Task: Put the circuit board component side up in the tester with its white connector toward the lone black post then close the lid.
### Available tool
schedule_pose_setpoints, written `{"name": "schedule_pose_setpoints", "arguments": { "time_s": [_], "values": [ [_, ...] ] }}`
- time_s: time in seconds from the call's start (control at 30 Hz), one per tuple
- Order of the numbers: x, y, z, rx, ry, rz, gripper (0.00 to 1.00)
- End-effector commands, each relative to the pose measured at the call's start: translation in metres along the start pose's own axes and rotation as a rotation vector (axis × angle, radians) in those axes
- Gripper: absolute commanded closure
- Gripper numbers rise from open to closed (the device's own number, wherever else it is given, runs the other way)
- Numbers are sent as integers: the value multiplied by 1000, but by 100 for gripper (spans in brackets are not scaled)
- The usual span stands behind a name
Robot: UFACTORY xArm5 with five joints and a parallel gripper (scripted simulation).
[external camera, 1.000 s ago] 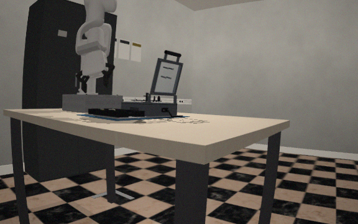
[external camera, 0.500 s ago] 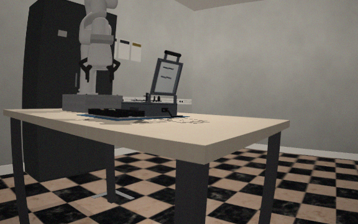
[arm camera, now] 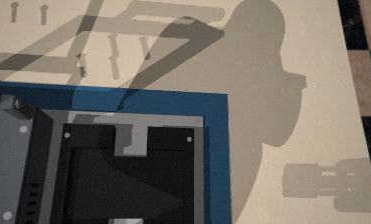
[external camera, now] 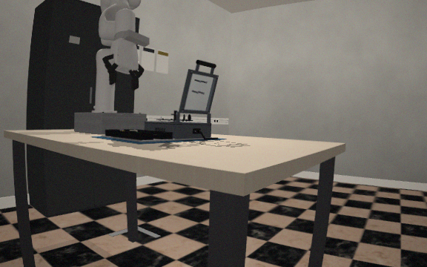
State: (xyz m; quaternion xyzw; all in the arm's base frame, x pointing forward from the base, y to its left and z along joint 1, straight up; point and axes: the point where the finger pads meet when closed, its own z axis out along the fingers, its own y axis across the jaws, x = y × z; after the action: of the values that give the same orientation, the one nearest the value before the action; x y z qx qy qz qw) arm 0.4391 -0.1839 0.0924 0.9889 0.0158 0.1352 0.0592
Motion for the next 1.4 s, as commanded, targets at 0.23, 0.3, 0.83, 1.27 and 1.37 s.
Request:
{"name": "schedule_pose_setpoints", "arguments": {
  "time_s": [0.23, 0.3, 0.83, 1.27, 1.37],
  "values": [
    [4, -12, -34, 50, -60, -384, 0],
    [4, -15, -40, 61, -69, -453, 0],
    [-4, -36, -94, 167, -115, -997, 0],
    [-16, -51, -137, 263, -122, -1382, 0],
    [-19, -55, -147, 285, -121, -1462, 0]
  ]
}}
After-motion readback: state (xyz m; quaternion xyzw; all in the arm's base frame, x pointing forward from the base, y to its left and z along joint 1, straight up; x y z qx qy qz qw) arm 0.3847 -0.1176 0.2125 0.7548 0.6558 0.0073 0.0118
